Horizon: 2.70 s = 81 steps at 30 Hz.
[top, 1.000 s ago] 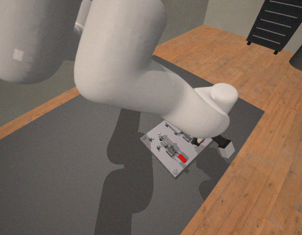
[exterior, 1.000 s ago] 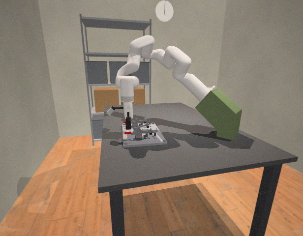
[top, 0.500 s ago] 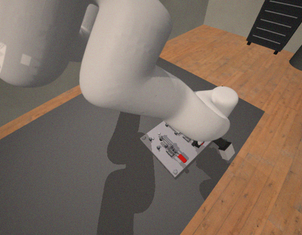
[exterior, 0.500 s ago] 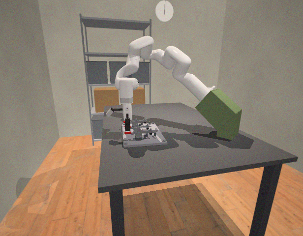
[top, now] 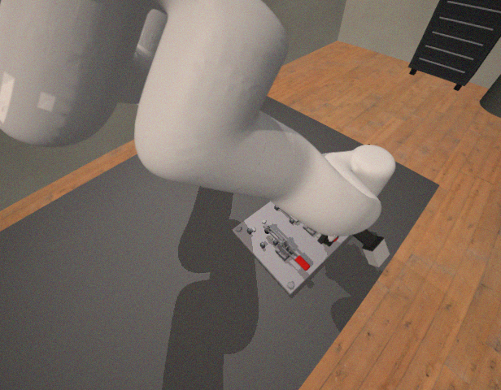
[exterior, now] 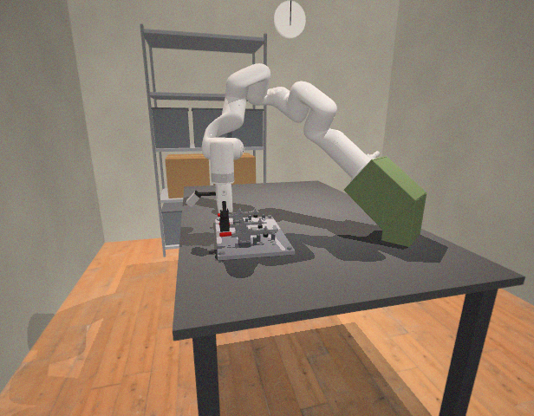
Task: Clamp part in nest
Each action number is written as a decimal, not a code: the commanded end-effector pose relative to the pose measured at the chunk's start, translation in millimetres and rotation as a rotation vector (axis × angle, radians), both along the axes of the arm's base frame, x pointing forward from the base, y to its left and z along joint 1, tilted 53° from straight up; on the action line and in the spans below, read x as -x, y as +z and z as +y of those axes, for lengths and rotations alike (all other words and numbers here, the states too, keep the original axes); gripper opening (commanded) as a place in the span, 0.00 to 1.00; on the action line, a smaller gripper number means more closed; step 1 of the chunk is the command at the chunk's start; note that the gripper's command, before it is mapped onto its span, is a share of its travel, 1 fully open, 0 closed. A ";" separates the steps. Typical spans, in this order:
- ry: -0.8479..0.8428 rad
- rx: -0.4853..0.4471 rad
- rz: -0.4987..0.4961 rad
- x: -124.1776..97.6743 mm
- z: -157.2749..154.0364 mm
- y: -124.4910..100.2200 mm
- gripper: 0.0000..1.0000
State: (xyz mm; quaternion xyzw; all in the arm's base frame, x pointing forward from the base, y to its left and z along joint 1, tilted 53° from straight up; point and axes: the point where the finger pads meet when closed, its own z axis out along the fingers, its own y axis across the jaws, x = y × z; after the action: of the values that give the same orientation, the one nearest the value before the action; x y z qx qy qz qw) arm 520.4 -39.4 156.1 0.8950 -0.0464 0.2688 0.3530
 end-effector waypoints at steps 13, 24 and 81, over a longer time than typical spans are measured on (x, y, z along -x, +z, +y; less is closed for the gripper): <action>0.001 0.000 0.000 -0.1 0.5 0.2 0.00; 0.001 0.000 0.000 -0.9 -0.1 -0.3 0.00; 0.001 0.000 0.000 -3.1 -1.9 -1.4 0.47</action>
State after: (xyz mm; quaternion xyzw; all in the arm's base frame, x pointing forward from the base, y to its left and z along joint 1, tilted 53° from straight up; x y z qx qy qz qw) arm 523.0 -42.2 153.6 0.8951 -0.0463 0.2679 0.3533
